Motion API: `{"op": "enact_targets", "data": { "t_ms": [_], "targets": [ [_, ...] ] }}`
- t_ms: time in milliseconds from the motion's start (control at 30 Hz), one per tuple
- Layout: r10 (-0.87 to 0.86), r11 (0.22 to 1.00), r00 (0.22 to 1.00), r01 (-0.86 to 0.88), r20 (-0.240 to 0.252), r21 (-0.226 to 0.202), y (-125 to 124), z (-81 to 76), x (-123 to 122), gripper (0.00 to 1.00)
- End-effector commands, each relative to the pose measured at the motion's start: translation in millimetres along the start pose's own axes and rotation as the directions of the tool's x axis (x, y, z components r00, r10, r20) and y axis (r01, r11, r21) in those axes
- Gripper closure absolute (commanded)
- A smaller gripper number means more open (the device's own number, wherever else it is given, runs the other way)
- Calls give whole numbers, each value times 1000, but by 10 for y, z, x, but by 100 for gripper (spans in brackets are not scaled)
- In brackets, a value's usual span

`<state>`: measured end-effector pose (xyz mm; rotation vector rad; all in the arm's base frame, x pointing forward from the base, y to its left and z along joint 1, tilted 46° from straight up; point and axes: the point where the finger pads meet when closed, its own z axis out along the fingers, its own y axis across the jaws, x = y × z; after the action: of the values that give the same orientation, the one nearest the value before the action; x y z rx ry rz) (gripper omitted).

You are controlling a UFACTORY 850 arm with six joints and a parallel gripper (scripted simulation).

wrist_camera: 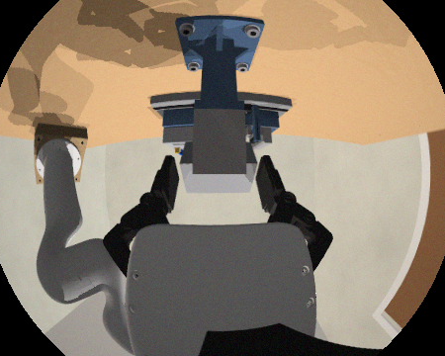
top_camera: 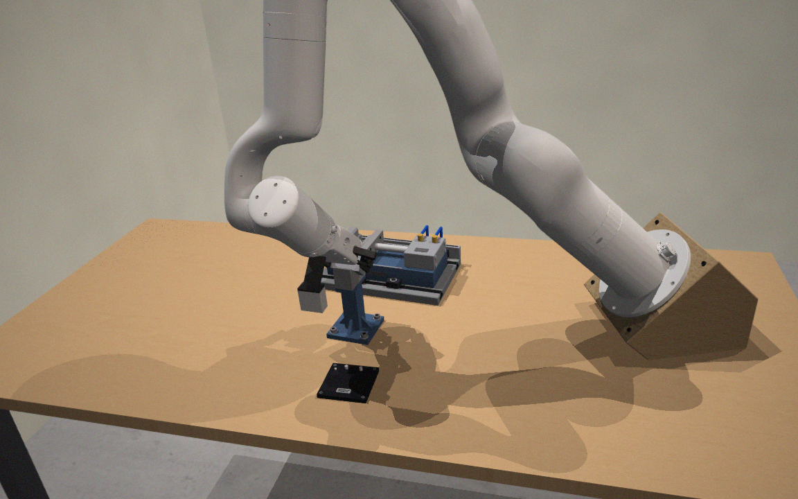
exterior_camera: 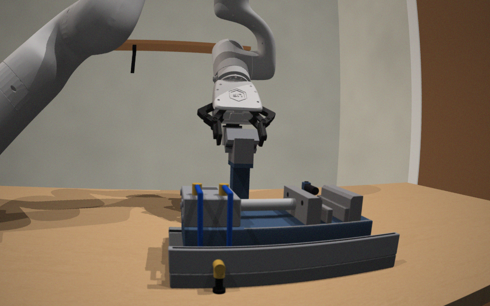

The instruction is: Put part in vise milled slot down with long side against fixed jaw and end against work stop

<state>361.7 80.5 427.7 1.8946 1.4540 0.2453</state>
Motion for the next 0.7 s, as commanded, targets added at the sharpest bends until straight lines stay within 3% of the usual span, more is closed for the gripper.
{"op": "enact_targets", "data": {
  "t_ms": [0, 533, 567, 667],
  "targets": [
    [1, 1000, 1000, -1, 2, -1, 5, -4, 0, 11],
    [1, 1000, 1000, -1, 2, -1, 5, -4, 0, 11],
    [1, 1000, 1000, -1, 2, -1, 5, -4, 0, 100],
    [1, 1000, 1000, -1, 2, -1, 5, -4, 0, 100]
  ]
}}
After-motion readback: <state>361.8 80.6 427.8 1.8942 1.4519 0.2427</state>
